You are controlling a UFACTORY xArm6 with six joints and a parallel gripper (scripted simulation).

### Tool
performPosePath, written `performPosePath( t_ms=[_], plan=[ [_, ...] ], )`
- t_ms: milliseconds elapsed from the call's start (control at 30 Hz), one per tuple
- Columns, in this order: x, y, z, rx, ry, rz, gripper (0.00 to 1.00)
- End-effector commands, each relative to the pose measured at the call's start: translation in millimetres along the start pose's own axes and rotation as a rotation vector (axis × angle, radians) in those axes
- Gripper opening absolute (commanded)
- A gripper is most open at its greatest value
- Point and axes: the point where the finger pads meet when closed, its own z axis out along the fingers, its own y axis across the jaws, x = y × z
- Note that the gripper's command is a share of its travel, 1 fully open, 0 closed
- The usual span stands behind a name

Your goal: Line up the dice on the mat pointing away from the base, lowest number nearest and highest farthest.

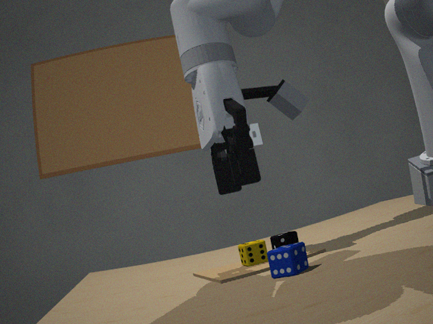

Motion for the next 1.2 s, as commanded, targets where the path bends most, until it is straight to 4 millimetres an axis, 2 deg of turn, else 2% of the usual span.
performPosePath(
  t_ms=[0,100,200,300,333,533,567,633,733,767,1167],
  plan=[
    [-1.7,1.5,-1.1,0.001,-0.004,-0.008,1.0],
    [-6.4,36.8,1.5,0.004,-0.002,-0.184,1.0],
    [-7.5,51.5,2.5,0.004,-0.001,-0.256,1.0],
    [-7.6,54.1,2.7,0.004,-0.001,-0.268,1.0],
    [-8.1,74.9,4.0,0.004,-0.001,-0.369,1.0],
    [-6.7,109.4,5.8,0.004,-0.002,-0.533,1.0],
    [-6.7,109.6,5.9,0.004,-0.002,-0.534,1.0],
    [-4.7,128.3,6.7,0.003,-0.003,-0.623,1.0],
    [-3.1,139.5,7.1,0.002,-0.004,-0.676,1.0],
    [-3.1,139.5,7.1,0.002,-0.004,-0.676,0.47],
    [-3.1,139.5,7.1,0.002,-0.004,-0.676,0.47]
  ],
)
